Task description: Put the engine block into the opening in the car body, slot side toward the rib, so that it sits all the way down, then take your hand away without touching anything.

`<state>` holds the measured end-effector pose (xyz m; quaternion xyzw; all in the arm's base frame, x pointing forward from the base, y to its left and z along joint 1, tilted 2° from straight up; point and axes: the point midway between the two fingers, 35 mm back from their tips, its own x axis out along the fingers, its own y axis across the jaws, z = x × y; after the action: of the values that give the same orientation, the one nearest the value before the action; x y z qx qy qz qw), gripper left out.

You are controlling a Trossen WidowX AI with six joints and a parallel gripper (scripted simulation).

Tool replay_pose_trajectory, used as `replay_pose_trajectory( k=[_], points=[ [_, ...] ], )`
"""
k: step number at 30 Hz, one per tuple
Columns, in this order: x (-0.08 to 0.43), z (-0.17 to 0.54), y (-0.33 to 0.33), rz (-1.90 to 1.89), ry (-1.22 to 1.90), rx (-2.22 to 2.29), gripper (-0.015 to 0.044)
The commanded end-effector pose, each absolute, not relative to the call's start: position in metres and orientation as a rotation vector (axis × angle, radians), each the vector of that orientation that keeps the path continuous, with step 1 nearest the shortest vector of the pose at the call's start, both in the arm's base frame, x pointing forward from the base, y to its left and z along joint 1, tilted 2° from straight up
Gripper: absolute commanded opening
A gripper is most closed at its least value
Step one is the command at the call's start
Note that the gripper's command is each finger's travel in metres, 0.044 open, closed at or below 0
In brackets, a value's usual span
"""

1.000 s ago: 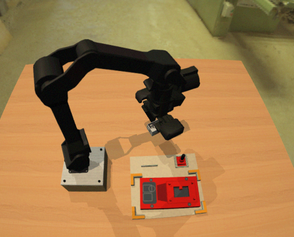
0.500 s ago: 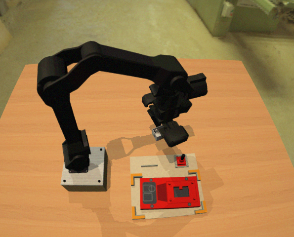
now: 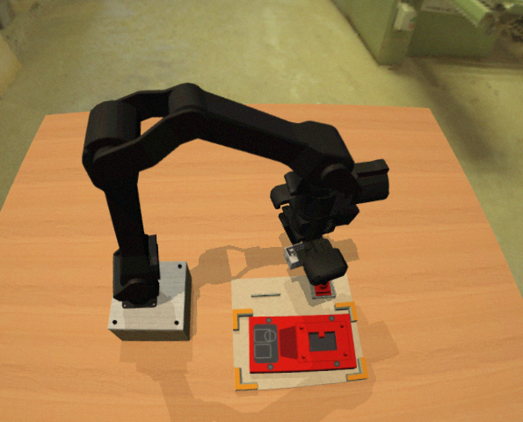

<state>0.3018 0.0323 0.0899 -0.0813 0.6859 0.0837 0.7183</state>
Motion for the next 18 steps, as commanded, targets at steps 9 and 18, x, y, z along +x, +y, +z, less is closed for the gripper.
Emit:
replay_pose_trajectory(
  k=[9, 18],
  points=[
    [0.319, 0.080, 0.004, 0.133, 1.511, -0.124, 0.0000],
    [0.327, 0.071, -0.021, 0.087, 1.514, -0.079, 0.0000]
  ],
)
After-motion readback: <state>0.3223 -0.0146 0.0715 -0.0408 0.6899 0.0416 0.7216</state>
